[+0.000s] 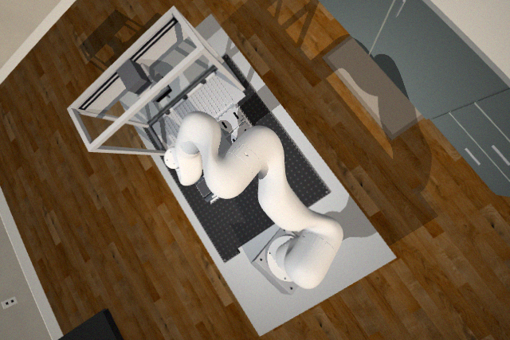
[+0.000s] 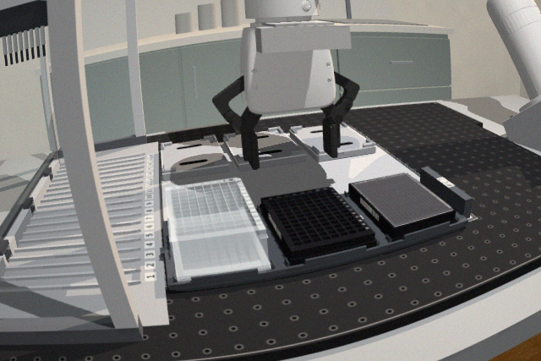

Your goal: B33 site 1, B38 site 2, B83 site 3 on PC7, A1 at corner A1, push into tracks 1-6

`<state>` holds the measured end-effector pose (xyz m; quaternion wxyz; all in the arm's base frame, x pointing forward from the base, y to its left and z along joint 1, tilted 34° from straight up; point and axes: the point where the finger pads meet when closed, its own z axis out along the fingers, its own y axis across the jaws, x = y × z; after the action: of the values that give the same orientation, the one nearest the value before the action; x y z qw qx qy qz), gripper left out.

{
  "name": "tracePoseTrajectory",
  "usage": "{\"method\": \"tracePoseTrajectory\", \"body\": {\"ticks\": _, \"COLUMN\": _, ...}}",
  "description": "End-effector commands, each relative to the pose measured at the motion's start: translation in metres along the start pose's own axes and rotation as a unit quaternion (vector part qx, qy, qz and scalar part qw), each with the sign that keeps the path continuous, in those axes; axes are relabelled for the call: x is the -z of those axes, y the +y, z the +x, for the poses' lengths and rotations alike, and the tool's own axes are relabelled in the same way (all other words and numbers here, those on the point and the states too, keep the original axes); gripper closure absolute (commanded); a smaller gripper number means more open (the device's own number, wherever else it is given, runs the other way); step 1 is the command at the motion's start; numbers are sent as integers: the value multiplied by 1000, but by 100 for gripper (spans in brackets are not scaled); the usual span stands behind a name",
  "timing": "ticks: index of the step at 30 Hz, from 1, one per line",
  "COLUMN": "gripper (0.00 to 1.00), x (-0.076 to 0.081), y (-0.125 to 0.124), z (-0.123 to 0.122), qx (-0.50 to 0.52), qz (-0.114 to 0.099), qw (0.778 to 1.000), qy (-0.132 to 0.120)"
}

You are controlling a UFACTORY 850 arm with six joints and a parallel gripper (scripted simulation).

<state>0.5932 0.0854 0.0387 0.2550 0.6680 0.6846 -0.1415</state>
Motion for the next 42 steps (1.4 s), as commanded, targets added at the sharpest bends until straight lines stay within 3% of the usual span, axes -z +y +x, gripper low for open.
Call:
{"method": "tracePoseTrajectory", "body": {"ticks": 1, "gripper": 0, "x": 6, "y": 1, "z": 0, "qx": 0, "qz": -1, "qw": 1000, "qy": 0}}
{"method": "tracePoseTrajectory", "body": {"ticks": 42, "gripper": 0, "x": 68, "y": 1, "z": 0, "qx": 0, "qz": -1, "qw": 1000, "qy": 0}}
